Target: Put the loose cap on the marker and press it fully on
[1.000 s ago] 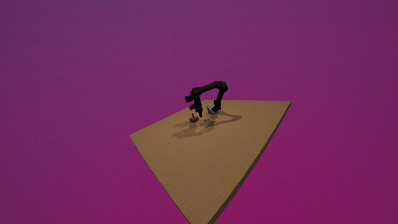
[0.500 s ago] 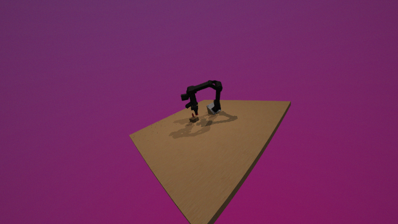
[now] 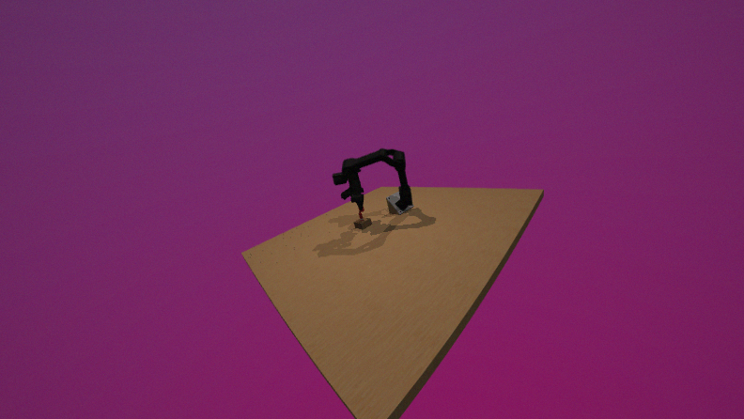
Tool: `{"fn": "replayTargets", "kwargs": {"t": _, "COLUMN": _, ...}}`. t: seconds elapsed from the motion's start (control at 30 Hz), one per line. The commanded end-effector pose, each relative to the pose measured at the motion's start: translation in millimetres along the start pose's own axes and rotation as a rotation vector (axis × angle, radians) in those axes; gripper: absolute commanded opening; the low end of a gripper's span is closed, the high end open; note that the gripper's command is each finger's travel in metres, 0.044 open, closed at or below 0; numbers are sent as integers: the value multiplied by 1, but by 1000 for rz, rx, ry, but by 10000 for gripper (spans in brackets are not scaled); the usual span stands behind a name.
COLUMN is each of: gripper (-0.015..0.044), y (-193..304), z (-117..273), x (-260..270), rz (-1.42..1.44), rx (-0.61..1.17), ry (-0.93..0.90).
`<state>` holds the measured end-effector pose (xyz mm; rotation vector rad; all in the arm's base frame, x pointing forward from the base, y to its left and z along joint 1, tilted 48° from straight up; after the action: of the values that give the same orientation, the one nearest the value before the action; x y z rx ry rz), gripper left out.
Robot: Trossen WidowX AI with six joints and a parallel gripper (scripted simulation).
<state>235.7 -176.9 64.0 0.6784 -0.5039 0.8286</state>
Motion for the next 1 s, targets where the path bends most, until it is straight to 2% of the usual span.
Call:
{"fn": "replayTargets", "kwargs": {"t": 0.0, "gripper": 0, "y": -5, "z": 3, "x": -16, "rz": 8, "rx": 7, "ry": 2}}
{"fn": "replayTargets", "kwargs": {"t": 0.27, "gripper": 0, "y": -12, "z": 8, "x": -42, "rz": 21, "rx": 15, "ry": -1}}
{"fn": "replayTargets", "kwargs": {"t": 0.97, "gripper": 0, "y": -13, "z": -13, "x": -43, "rz": 21, "rx": 15, "ry": -2}}
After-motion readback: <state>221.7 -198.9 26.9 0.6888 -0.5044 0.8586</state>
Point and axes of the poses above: the point midway between the two fingers, 35 mm back from their tips, its own z axis back along the fingers, its own x axis across the jaws, y = z × x, the point moved 3 cm from there along z, back along the fingers, and after that the axes turned 9 degrees about z, right-handed, at the moved point
